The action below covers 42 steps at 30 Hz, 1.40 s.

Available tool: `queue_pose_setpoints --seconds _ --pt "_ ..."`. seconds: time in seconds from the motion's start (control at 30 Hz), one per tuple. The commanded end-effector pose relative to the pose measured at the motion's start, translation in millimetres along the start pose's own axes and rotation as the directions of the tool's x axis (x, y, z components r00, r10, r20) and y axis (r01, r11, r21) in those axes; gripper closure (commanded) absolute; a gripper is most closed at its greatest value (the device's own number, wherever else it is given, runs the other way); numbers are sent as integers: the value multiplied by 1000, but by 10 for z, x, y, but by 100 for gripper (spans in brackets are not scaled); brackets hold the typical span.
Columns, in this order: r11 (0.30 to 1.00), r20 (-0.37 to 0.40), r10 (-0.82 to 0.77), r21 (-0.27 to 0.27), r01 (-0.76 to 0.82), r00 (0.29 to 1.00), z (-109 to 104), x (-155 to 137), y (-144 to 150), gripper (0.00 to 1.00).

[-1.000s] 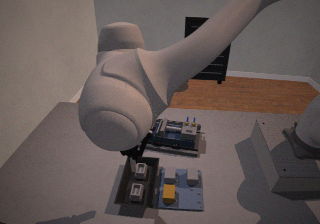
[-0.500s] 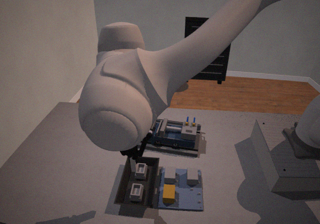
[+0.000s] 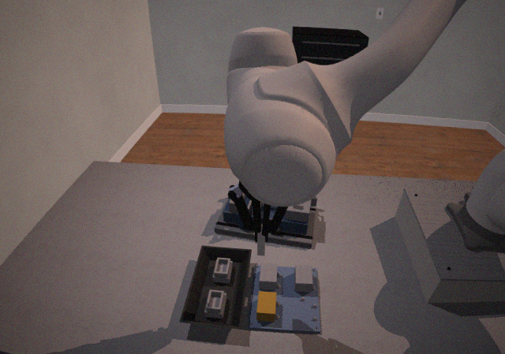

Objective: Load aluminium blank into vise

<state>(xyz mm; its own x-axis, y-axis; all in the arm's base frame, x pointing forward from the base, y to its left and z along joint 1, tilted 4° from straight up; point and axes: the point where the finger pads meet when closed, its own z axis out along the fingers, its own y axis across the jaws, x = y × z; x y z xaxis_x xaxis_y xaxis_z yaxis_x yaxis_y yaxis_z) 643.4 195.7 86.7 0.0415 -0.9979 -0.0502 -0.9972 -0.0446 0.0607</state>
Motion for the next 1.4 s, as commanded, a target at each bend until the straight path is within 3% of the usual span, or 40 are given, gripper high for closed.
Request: queue_pose_setpoints --seconds 0.0,0.2,0.37,0.4,1.37 --pt "1000 1 10 10 -10 1000 -76 199 362 100" --pt "1000 1 11 10 -11 1000 -26 422 926 100" --pt "1000 1 11 10 -11 1000 -6 480 1087 100" --pt "1000 1 11 10 -11 1000 -6 480 1087 60" --pt "1000 1 11 10 -11 1000 -6 480 1087 60"
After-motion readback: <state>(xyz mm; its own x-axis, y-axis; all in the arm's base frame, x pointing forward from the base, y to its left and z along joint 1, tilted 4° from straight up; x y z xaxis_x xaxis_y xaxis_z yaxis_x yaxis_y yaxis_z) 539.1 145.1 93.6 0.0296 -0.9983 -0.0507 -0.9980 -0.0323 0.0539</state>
